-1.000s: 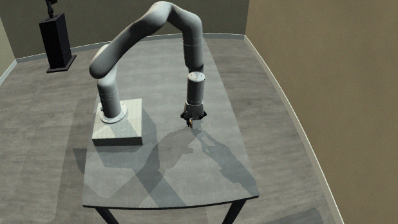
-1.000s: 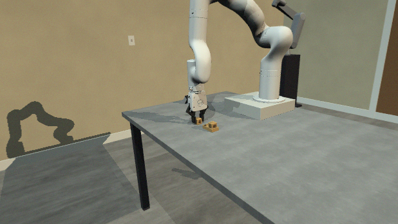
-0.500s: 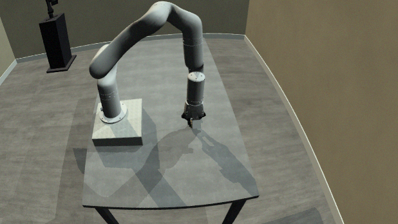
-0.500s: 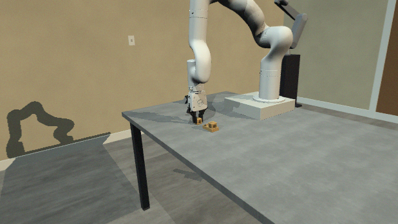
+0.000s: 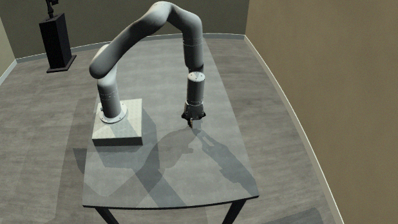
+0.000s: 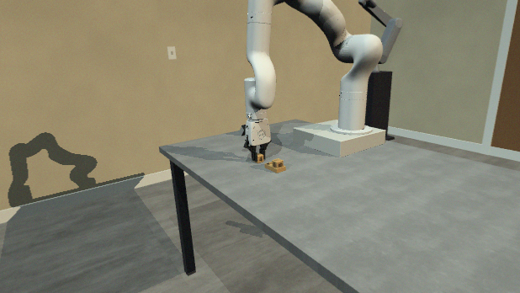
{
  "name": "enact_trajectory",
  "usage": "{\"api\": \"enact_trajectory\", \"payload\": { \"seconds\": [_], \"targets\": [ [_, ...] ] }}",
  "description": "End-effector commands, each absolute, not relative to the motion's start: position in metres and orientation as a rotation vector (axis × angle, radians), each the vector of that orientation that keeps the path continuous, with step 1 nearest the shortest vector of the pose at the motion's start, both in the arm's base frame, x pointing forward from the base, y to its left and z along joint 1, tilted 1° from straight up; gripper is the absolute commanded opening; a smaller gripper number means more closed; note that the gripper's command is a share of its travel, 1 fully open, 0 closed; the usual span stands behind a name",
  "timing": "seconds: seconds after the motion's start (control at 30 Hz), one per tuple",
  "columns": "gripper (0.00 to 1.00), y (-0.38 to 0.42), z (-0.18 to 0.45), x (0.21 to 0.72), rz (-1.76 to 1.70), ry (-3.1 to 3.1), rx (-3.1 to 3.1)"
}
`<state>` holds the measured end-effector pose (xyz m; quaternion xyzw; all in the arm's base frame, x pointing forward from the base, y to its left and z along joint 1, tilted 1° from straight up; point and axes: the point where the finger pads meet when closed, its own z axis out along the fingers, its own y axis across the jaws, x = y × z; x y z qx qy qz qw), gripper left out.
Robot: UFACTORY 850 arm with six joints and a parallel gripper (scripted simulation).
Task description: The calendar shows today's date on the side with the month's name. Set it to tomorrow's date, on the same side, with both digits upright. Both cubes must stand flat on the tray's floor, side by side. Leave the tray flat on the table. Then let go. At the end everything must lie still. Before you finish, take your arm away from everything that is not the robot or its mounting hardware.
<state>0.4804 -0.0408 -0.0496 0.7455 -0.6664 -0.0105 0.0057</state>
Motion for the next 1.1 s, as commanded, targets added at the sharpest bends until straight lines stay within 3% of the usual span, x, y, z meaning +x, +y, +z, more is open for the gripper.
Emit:
{"api": "enact_trajectory", "payload": {
  "seconds": [0.0,0.37,0.7,1.07],
  "targets": [
    [0.29,-0.041,-0.049,0.481,-0.031,-2.087,2.334],
    [0.29,-0.041,-0.043,0.481,-0.031,-2.087,2.334],
    [0.29,-0.041,0.023,0.483,-0.031,-2.087,2.334],
    [0.29,-0.041,0.051,0.483,-0.031,-2.087,2.334]
  ]
}}
